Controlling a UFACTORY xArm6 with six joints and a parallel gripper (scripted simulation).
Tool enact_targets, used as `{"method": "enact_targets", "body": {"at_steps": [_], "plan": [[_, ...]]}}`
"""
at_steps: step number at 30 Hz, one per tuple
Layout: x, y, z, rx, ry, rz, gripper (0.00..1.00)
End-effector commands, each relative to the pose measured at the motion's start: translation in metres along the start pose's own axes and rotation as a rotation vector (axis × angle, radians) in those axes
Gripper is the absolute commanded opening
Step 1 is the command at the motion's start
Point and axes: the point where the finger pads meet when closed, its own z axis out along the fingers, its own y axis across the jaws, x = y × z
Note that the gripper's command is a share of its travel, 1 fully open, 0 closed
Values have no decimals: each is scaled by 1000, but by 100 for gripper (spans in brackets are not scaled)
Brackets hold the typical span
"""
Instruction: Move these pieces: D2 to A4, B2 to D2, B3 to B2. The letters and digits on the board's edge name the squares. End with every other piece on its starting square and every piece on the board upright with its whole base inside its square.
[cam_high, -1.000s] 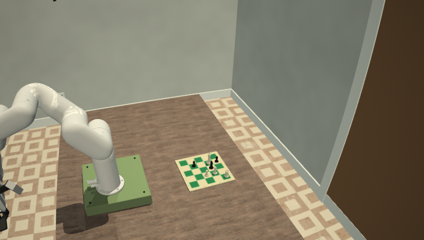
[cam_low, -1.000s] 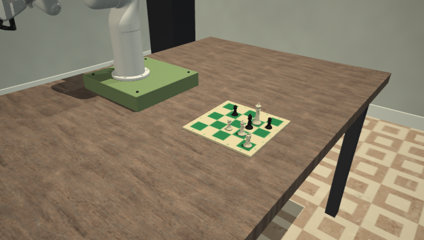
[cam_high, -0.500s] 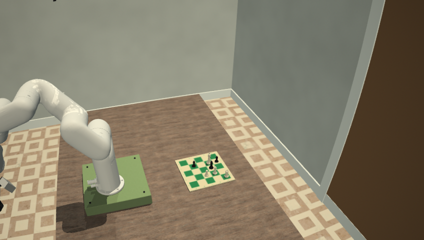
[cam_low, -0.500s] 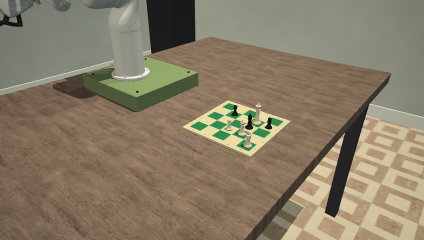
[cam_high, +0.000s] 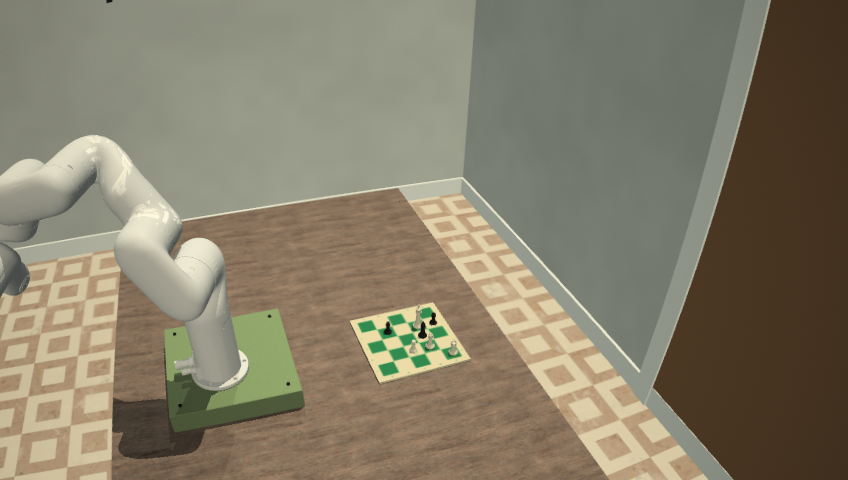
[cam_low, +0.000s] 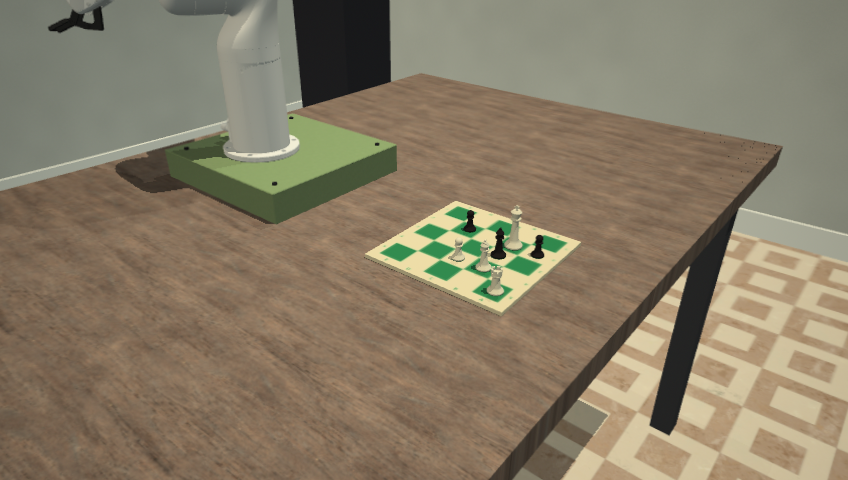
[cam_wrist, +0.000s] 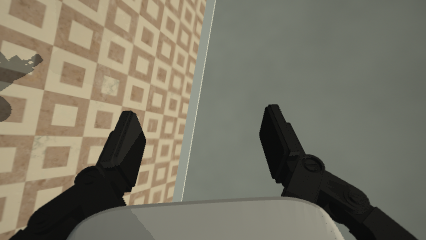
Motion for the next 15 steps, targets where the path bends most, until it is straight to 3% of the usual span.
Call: {"method": "enact_targets", "body": {"at_steps": [1, 2, 4, 5, 6, 7, 9, 10, 11, 12, 14, 15], "plan": [[-34, 2, -16, -8, -100, 39, 100], [-61, 1, -34, -15, -179, 75, 100], [-61, 1, -34, -15, -179, 75, 100], [-87, -1, -55, -22, -261, 115, 100], [-87, -1, -55, -22, -261, 115, 100], [-114, -4, -79, -31, -347, 157, 100], [-114, -4, -79, -31, -347, 157, 100], [-140, -9, -106, -40, -436, 203, 100], [-140, -9, -106, -40, -436, 203, 100], [-166, -15, -136, -50, -528, 252, 100], [-166, -15, -136, -50, -528, 252, 100], [-191, -23, -170, -62, -623, 305, 100]]}}
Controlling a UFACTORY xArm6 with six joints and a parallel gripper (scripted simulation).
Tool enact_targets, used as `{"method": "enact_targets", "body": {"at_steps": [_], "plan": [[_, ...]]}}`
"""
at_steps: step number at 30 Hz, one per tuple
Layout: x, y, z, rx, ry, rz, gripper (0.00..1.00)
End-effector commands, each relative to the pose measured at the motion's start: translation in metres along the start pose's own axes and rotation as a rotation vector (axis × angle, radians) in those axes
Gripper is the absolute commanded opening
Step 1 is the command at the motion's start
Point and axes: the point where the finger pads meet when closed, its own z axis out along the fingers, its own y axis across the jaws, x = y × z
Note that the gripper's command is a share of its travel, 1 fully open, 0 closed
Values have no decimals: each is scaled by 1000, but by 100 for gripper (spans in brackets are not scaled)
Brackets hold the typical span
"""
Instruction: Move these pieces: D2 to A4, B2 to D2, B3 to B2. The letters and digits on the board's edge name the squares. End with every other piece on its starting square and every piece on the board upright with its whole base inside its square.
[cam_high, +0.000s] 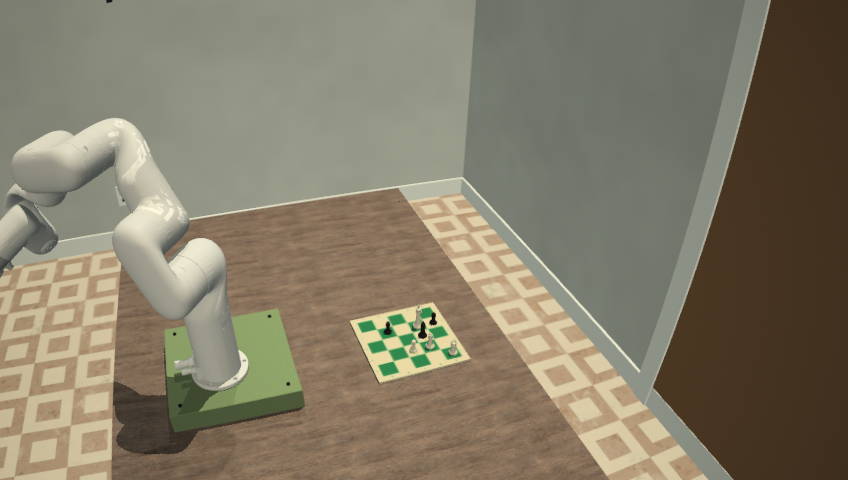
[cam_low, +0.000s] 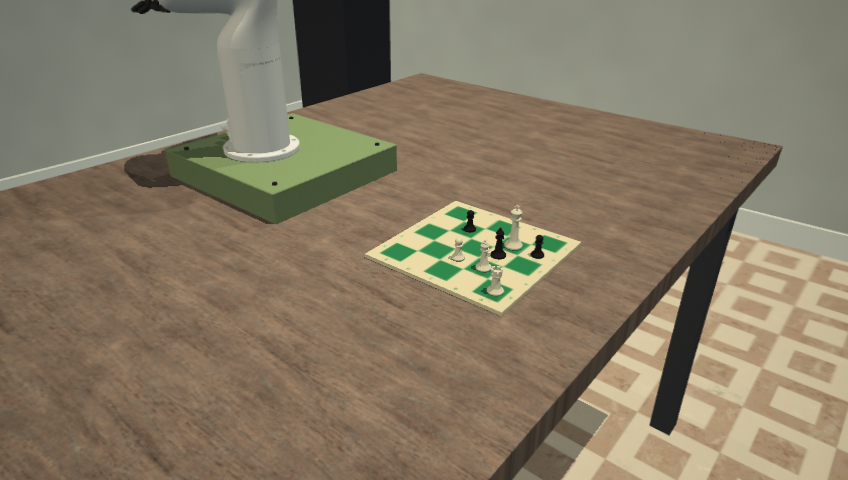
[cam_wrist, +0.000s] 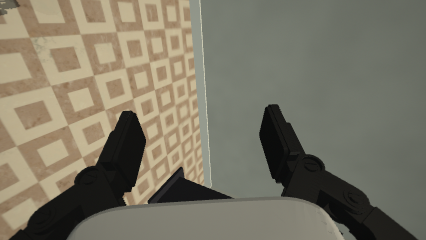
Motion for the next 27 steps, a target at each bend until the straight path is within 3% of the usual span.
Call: {"method": "enact_targets", "body": {"at_steps": [1, 2, 3, 5, 6, 8, 9, 11, 12, 14, 15, 19, 20, 22, 23, 25, 26, 27], "plan": [[-52, 5, -20, -15, -128, 66, 100], [-52, 5, -20, -15, -128, 66, 100], [-91, 4, -42, -25, -226, 123, 100], [-91, 4, -42, -25, -226, 123, 100], [-130, 2, -68, -36, -326, 184, 100], [-130, 2, -68, -36, -326, 184, 100], [-165, -3, -96, -49, -428, 249, 100], [-169, -3, -98, -49, -428, 249, 100], [-201, -10, -128, -62, -533, 318, 100], [-206, -11, -132, -62, -533, 318, 100], [-234, -19, -164, -77, -639, 390, 100], [-240, -21, -171, -77, -639, 390, 100], [-273, -34, -213, -93, -747, 467, 100], [-273, -34, -213, -93, -747, 467, 100], [-292, -46, -247, -112, -855, 548, 100], [-301, -49, -259, -112, -855, 548, 100], [-316, -62, -292, -132, -965, 633, 100], [-324, -67, -306, -132, -965, 633, 100]]}}
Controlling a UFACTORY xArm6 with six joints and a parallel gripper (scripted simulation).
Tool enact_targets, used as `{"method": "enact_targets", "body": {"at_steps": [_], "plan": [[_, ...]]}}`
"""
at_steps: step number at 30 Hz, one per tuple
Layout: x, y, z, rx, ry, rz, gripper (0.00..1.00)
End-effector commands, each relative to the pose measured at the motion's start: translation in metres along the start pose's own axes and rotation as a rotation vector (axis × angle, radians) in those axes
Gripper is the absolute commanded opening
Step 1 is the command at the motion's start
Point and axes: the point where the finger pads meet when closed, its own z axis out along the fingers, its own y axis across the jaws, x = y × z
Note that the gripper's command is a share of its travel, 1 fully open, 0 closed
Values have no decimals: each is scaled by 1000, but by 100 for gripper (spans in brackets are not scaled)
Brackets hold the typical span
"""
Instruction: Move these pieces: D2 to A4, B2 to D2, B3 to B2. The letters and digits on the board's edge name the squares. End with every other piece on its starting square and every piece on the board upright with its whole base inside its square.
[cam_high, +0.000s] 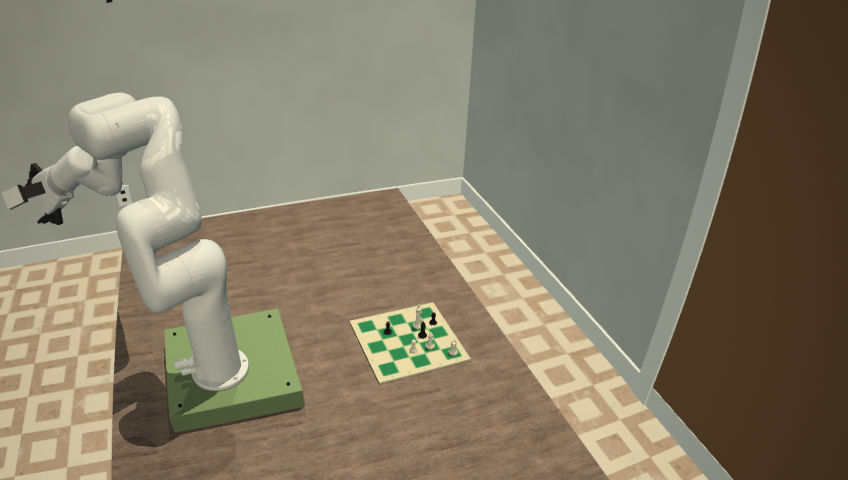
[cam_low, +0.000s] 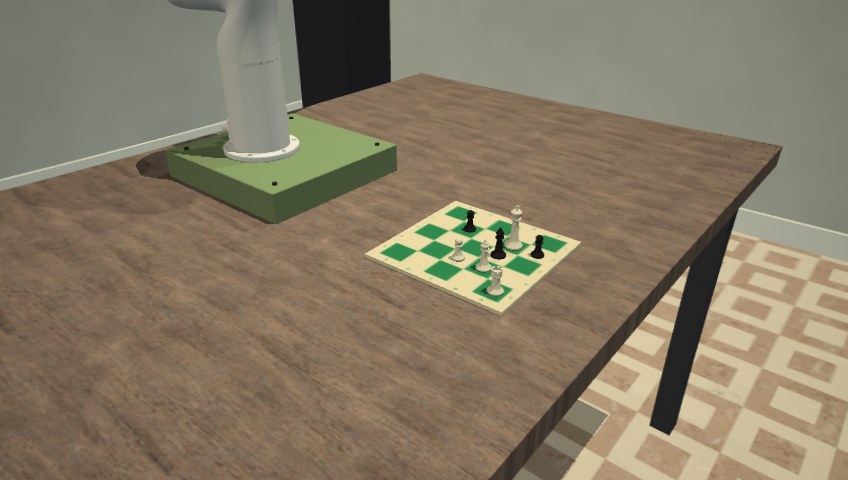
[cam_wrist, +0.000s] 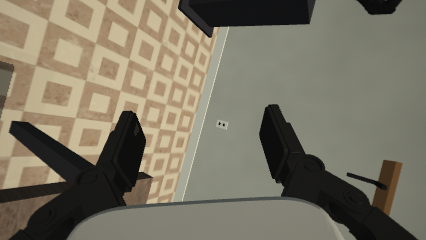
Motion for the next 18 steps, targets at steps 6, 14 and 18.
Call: {"method": "enact_targets", "body": {"at_steps": [6, 14, 18], "plan": [[-118, 21, -30, -36, -229, 176, 100], [-229, 20, -83, -67, -450, 368, 100], [-281, 13, -117, -84, -559, 471, 100]]}}
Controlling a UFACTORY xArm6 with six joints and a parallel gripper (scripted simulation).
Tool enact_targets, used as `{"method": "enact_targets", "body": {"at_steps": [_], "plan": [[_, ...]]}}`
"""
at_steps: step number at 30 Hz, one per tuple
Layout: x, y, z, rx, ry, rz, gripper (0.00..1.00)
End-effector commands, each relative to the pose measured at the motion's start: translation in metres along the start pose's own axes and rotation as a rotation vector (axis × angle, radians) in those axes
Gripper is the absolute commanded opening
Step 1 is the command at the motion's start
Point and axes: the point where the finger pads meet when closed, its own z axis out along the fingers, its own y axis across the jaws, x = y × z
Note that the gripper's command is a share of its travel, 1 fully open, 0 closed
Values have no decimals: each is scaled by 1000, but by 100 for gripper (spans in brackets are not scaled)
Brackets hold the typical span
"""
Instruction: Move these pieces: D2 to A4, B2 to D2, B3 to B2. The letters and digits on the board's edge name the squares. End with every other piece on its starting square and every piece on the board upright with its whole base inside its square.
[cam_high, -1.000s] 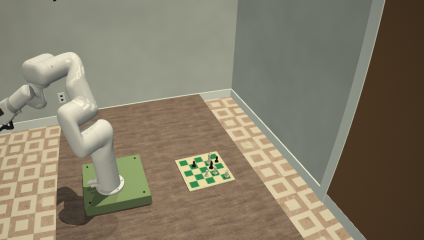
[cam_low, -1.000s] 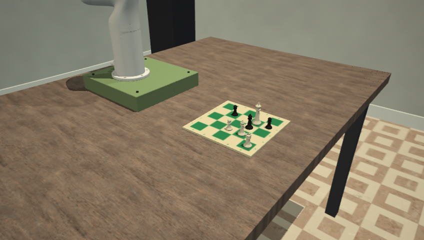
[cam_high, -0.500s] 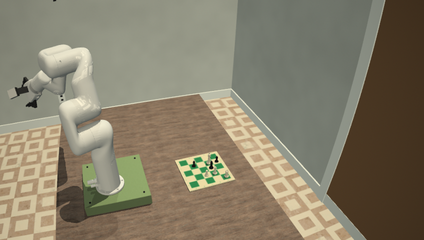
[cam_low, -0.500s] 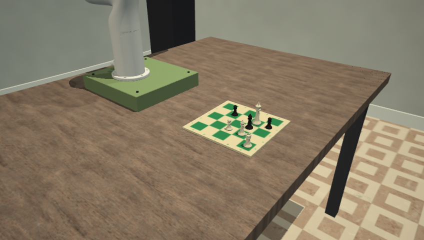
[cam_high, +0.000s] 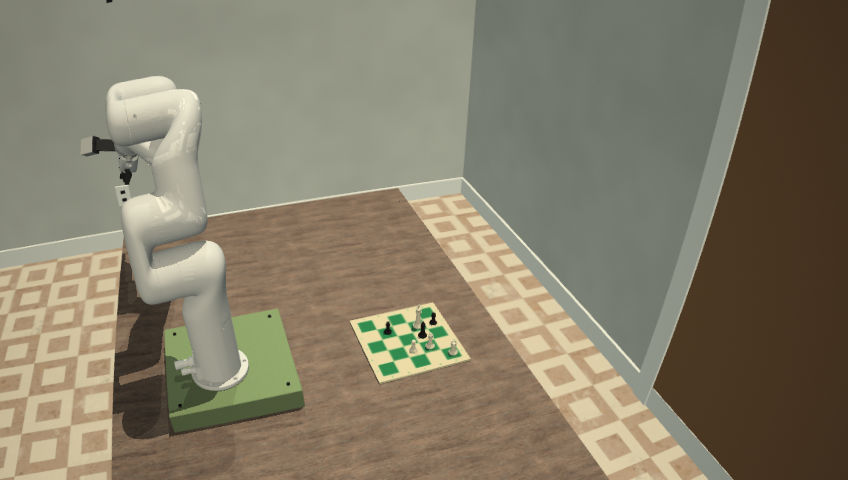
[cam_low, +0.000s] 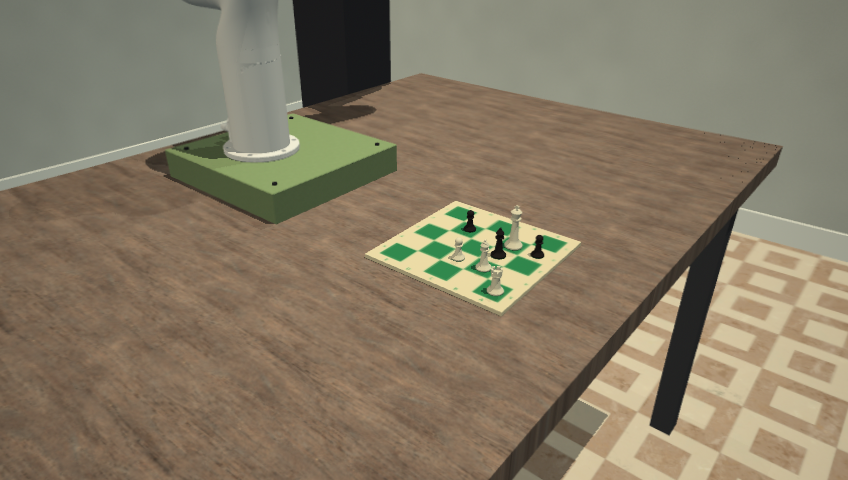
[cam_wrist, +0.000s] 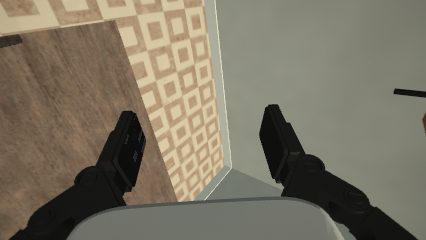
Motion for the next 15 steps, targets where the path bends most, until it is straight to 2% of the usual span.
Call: {"method": "enact_targets", "body": {"at_steps": [1, 2, 4, 5, 6, 8, 9, 10, 12, 13, 15], "plan": [[-73, 25, -9, -31, -156, 148, 100], [-87, 29, -11, -31, -156, 148, 100], [-88, 30, -11, -31, -156, 148, 100], [-132, 36, -22, -45, -263, 258, 100], [-146, 39, -25, -45, -263, 258, 100], [-146, 39, -25, -45, -263, 258, 100], [-191, 42, -41, -59, -370, 373, 100], [-203, 44, -44, -59, -370, 373, 100], [-209, 45, -46, -59, -370, 373, 100], [-244, 43, -63, -73, -474, 492, 100], [-267, 45, -71, -73, -474, 492, 100]]}}
